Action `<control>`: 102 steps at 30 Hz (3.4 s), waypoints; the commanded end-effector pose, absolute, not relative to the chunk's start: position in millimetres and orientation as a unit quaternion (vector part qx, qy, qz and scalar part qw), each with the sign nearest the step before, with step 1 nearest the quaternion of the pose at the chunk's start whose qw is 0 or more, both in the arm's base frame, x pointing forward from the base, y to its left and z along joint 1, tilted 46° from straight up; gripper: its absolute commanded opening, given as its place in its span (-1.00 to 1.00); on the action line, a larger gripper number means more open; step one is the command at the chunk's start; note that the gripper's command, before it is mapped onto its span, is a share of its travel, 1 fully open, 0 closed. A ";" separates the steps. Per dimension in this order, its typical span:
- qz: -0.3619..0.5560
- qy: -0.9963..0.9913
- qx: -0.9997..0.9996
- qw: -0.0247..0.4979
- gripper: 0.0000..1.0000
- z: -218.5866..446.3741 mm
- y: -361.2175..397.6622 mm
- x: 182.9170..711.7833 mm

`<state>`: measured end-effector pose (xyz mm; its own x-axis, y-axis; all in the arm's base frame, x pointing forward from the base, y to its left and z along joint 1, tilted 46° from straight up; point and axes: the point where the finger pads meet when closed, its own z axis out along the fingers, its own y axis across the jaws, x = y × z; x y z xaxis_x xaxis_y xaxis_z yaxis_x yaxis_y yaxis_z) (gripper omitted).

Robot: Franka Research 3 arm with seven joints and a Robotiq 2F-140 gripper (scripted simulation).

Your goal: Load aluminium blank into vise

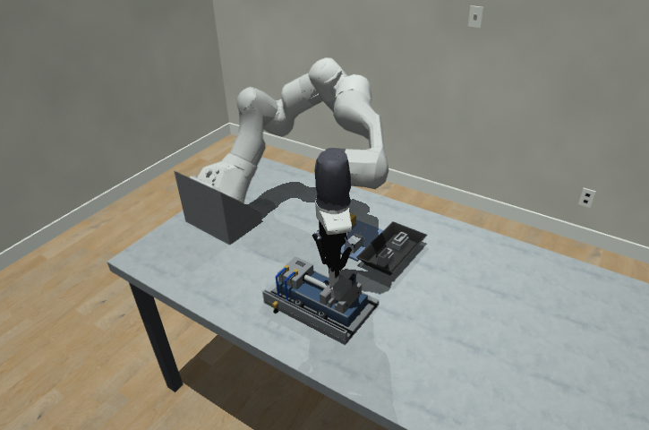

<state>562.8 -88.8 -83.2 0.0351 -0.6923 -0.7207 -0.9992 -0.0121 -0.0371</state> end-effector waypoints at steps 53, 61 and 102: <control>0.270 0.643 -0.657 0.288 -1.00 -83.2 -86.6 566.4; 0.270 0.643 -0.657 0.288 -1.00 -83.3 -86.6 563.3; 0.270 0.643 -0.657 0.288 -1.00 -65.1 -106.2 553.1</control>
<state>554.1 -99.9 -72.3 0.0297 -0.6908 -0.7224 -0.9994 -0.0072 -0.0342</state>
